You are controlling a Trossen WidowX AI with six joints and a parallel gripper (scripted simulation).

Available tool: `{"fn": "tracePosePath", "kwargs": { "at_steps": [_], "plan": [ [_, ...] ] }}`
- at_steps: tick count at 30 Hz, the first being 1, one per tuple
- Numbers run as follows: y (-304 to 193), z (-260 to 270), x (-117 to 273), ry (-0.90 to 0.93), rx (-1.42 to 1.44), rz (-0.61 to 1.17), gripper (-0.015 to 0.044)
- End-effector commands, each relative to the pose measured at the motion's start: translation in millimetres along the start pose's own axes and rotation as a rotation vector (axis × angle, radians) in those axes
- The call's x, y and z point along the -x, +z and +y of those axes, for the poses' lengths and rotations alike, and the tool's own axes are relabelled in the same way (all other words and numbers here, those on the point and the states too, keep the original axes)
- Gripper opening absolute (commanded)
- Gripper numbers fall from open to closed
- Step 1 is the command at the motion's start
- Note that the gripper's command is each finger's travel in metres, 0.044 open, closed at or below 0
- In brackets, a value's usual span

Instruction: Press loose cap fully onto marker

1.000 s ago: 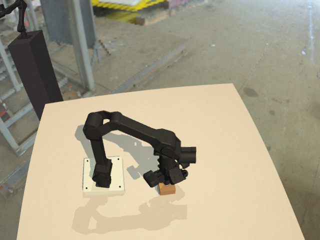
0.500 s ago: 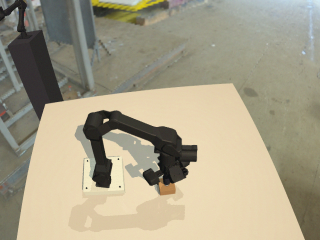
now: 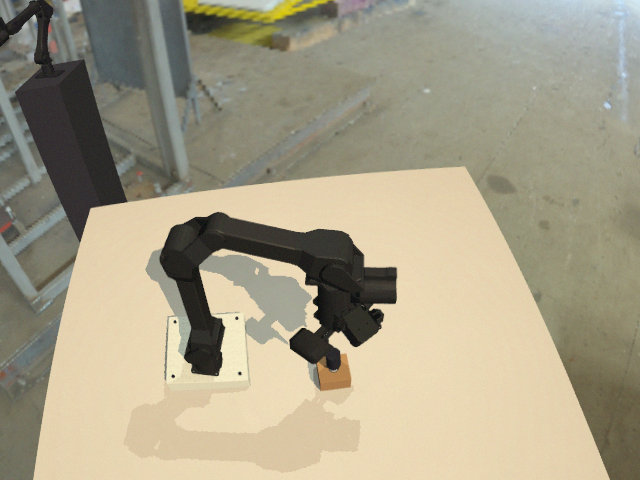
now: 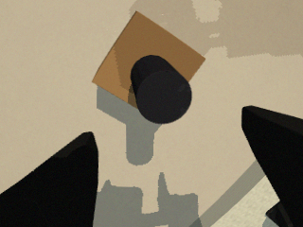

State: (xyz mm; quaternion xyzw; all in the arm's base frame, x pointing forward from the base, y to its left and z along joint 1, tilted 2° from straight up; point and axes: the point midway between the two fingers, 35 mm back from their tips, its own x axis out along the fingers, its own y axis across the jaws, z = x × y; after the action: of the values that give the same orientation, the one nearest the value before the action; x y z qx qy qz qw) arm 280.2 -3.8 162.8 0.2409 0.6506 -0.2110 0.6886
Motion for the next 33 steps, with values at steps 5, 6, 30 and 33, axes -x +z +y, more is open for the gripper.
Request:
{"fn": "tracePosePath", "kwargs": {
  "at_steps": [5,6,30,33],
  "plan": [
    [-1,-2,-6,0.004,0.769,0.003,0.0099],
    [-1,-2,-6,0.005,0.814,0.003,0.0072],
    [-1,-2,-15,0.005,0.829,0.003,0.0],
    [-1,-2,-20,0.005,0.829,0.003,0.0]
  ]
}}
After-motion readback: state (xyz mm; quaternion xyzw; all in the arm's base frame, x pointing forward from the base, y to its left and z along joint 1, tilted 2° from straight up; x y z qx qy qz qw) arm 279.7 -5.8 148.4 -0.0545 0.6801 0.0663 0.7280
